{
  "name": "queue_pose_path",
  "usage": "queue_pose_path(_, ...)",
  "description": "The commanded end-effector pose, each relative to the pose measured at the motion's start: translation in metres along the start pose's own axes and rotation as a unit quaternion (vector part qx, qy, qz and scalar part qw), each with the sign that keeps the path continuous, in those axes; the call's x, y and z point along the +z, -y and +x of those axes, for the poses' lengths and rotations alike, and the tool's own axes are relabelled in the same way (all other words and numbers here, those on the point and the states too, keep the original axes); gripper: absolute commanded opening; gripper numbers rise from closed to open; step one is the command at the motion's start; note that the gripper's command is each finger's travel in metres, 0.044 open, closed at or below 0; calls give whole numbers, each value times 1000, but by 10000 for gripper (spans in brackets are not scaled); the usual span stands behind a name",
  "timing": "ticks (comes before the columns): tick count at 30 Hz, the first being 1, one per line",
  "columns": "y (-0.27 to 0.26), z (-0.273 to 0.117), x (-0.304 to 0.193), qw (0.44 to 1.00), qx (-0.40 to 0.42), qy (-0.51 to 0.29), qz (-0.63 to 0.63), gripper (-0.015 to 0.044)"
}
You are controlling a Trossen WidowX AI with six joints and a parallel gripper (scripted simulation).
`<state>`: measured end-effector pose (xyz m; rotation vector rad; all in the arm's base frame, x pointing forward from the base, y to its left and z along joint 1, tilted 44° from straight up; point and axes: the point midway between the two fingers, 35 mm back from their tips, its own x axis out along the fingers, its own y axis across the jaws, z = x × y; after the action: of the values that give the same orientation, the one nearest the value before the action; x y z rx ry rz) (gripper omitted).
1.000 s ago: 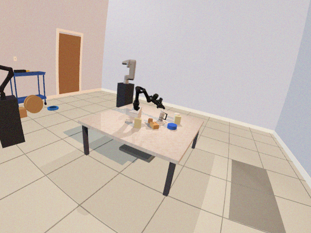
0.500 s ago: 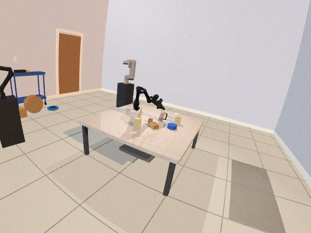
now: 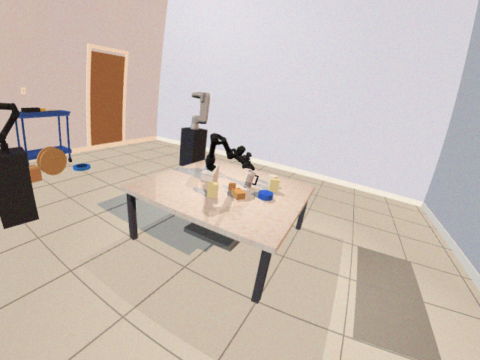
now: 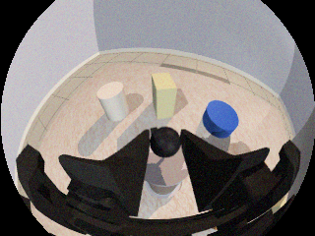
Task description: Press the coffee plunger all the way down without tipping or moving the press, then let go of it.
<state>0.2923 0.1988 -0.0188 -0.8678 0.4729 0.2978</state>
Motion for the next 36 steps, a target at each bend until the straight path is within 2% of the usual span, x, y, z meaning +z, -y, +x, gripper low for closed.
queue_pose_path(1, 0, 2, -5, 1000, -1, -10, -5, 114)
queue_pose_path(13, 0, 0, 0, 1000, 0, 0, 0, 114)
queue_pose_path(25, 0, 0, 0, 1000, 0, 0, 0, 429)
queue_pose_path(31, -1, -6, 8, 1000, 1, -3, 0, 440)
queue_pose_path(36, 1, -41, 40, 1000, 0, -9, -1, 440)
